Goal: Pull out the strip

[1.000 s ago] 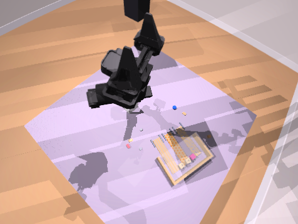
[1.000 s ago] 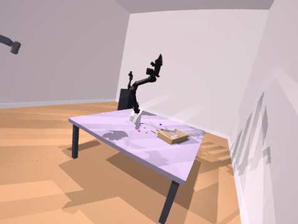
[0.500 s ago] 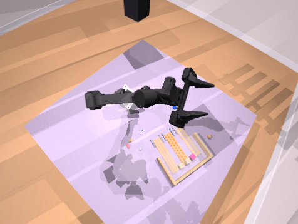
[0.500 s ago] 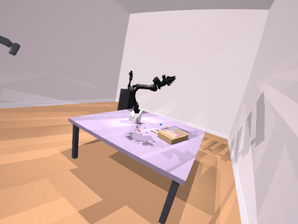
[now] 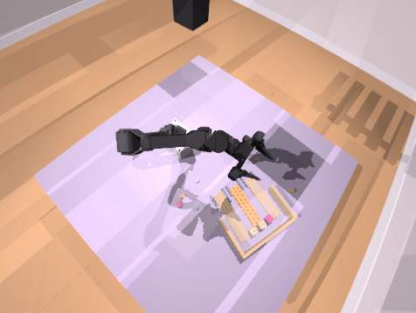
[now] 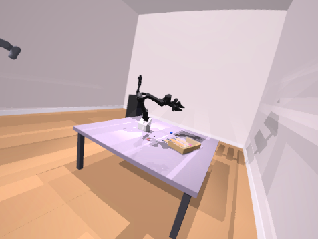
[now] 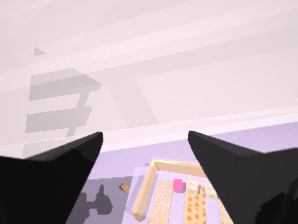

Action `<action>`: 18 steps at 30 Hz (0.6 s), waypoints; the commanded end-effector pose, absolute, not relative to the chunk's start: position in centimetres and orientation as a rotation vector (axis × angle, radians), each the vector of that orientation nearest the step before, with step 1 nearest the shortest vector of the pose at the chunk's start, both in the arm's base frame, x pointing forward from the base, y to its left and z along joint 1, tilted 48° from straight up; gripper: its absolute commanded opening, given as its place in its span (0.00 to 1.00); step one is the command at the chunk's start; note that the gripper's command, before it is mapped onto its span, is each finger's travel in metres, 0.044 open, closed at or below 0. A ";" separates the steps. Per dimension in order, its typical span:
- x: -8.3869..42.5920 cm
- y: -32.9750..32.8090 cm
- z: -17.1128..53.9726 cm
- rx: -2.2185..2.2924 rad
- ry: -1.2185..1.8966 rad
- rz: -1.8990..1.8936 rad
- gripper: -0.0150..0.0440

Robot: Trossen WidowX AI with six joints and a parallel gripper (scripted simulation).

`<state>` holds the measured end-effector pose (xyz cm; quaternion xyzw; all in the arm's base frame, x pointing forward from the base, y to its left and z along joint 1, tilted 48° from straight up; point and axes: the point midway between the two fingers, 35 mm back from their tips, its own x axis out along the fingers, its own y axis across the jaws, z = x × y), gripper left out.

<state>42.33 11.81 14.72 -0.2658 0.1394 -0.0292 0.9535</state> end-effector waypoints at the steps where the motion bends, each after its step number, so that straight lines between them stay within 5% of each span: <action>1: 39.2 7.6 10.5 -0.606 0.429 -0.187 0.93; 8: 32.7 1.0 5.3 -0.749 0.644 -0.395 0.93; 18: 32.5 0.9 5.2 -0.753 0.649 -0.400 0.93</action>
